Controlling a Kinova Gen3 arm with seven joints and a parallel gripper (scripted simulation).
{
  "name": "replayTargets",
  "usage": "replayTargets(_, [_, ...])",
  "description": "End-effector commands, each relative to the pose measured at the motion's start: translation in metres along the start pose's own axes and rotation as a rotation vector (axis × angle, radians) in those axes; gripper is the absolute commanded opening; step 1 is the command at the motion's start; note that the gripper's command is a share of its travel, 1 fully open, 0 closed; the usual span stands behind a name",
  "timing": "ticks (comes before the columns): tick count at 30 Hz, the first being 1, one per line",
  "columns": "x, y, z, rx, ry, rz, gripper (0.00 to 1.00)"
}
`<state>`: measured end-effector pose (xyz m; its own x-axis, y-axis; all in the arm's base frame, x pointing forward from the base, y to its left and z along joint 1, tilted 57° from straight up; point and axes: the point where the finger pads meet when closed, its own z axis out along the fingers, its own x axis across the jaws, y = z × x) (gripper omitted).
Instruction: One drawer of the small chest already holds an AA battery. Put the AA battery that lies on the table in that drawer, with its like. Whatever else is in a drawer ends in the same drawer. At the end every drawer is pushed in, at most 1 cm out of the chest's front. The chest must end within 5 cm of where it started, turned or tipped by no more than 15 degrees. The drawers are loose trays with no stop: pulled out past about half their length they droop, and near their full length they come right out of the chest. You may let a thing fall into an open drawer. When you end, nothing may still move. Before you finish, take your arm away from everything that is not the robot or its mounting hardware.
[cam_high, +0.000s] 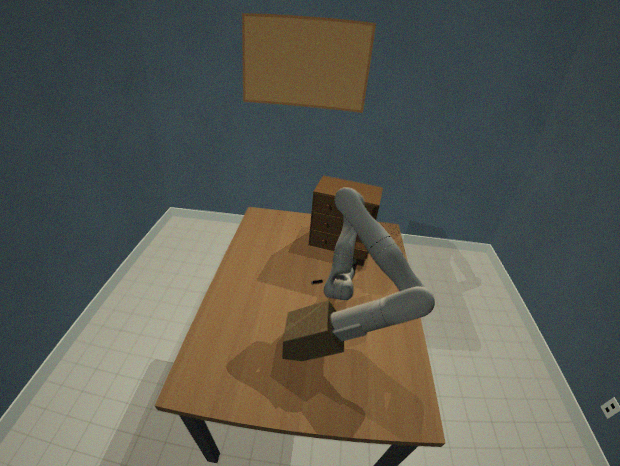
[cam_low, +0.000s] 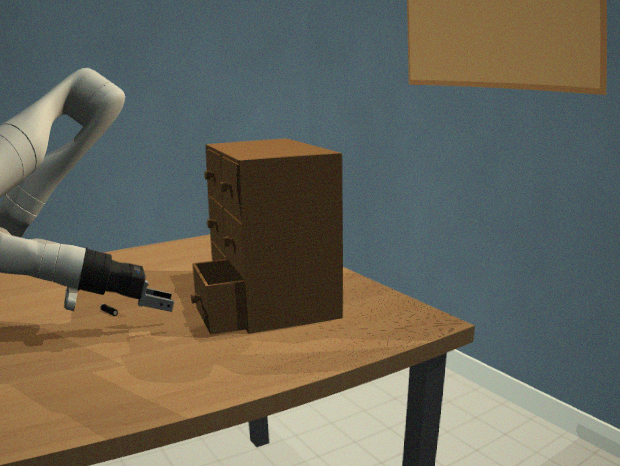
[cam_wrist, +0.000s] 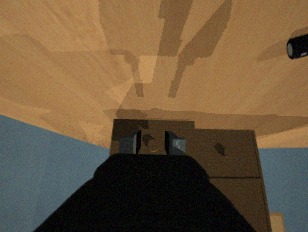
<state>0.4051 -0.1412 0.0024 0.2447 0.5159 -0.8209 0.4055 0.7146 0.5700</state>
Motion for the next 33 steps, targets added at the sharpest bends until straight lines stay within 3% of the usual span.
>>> replayTargets(1, [0.001, 0.002, -0.002, -0.002, 0.002, 0.0, 0.67])
replayTargets(8, [0.001, 0.009, -0.012, -0.002, 0.002, 0.0, 0.67])
replayTargets(19, [0.0, 0.036, -0.05, -0.002, 0.002, 0.0, 0.67])
replayTargets(33, [0.0, 0.052, -0.071, -0.002, 0.002, 0.0, 0.67])
